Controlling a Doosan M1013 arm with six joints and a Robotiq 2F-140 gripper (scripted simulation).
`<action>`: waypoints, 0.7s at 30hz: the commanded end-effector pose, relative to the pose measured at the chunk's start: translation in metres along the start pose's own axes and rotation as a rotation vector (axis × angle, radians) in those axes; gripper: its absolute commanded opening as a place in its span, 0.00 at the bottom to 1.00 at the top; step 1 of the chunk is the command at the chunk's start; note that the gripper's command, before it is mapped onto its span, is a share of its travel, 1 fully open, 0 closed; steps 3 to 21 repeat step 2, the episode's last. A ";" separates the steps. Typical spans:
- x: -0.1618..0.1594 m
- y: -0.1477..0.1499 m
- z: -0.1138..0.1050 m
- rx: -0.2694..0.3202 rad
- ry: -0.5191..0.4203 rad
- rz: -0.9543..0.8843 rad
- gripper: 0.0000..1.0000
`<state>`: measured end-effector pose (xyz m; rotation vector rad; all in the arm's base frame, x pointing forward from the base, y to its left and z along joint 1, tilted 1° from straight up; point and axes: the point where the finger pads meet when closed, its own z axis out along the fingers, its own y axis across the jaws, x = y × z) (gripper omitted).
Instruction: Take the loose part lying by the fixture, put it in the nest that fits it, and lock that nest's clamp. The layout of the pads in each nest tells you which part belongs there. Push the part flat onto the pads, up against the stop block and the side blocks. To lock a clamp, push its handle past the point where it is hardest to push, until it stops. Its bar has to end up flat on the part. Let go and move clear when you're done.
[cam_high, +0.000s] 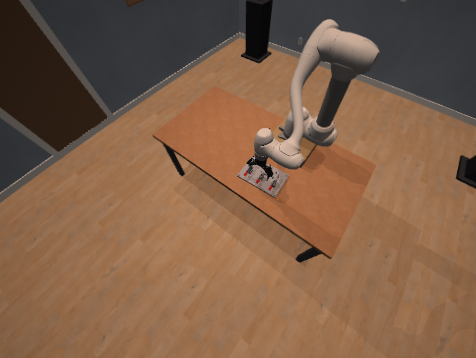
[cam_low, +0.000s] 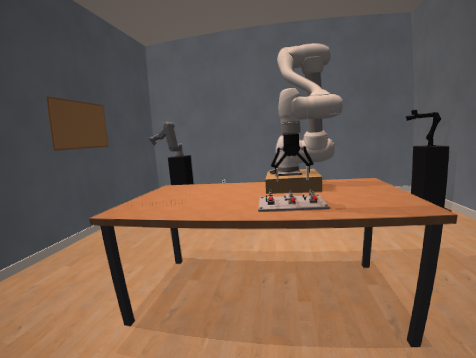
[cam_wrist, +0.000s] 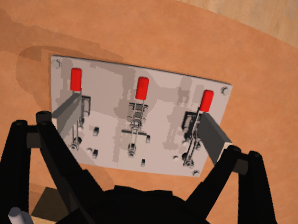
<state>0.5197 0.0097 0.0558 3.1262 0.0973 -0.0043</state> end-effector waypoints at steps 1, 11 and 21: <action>0.000 0.000 0.000 0.000 0.000 0.000 1.00; 0.000 0.000 0.000 0.000 0.000 0.000 1.00; 0.000 0.000 0.000 0.000 0.000 0.000 1.00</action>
